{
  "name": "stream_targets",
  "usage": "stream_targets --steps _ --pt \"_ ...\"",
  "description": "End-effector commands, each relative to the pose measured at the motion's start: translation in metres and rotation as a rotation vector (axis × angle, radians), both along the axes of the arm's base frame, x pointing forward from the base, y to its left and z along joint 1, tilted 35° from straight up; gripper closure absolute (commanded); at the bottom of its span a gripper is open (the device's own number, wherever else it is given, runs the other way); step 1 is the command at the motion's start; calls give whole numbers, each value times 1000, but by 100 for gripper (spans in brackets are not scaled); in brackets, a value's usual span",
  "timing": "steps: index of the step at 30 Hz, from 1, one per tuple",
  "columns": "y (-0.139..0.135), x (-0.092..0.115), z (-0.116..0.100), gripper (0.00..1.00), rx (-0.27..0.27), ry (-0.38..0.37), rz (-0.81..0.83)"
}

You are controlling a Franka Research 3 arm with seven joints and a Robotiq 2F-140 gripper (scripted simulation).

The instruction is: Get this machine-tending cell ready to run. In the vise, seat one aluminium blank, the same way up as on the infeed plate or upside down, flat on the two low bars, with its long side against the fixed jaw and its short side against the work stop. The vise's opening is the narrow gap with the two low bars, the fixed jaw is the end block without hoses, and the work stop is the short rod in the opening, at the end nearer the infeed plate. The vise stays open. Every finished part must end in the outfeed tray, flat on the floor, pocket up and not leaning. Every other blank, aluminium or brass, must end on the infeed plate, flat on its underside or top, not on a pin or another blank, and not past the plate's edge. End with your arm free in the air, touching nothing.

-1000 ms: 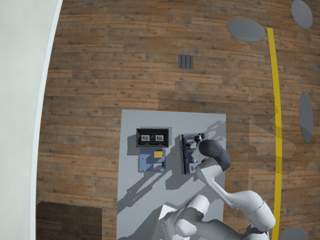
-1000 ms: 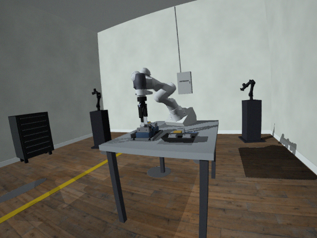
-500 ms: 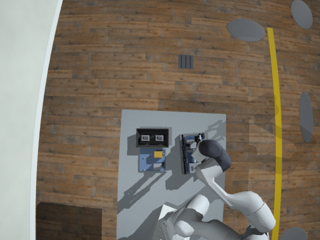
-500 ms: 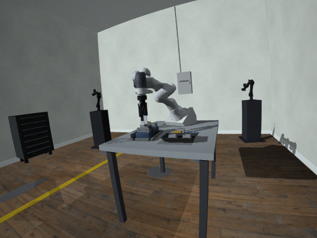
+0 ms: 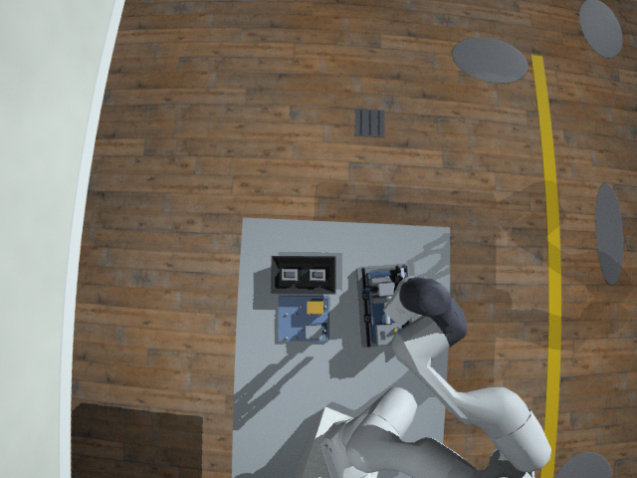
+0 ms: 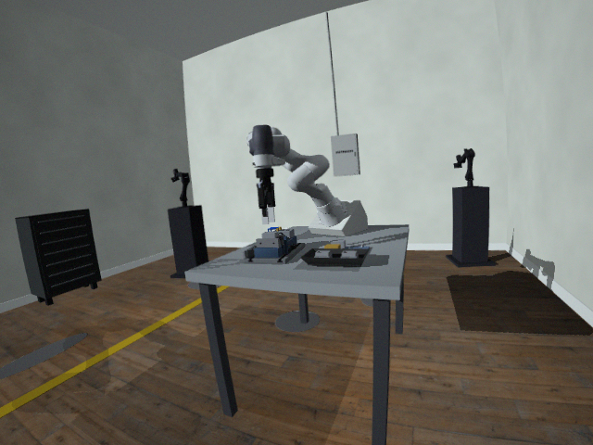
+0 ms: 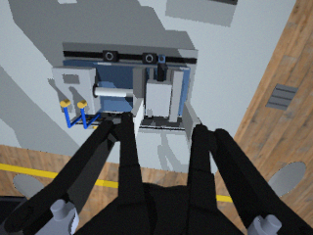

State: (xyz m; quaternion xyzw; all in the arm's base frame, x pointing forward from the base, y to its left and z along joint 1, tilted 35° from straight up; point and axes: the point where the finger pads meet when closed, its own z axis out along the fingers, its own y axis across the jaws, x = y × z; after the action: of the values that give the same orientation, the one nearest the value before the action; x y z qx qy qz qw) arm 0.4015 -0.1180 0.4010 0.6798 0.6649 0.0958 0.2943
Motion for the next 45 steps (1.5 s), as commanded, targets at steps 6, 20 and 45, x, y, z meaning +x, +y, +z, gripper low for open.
stream_targets --steps 6,20,45 --pt "3 -14 11 60 -2 20 1" --pt "6 -19 20 60 -2 20 1" --pt "6 -19 20 100 -2 20 1"
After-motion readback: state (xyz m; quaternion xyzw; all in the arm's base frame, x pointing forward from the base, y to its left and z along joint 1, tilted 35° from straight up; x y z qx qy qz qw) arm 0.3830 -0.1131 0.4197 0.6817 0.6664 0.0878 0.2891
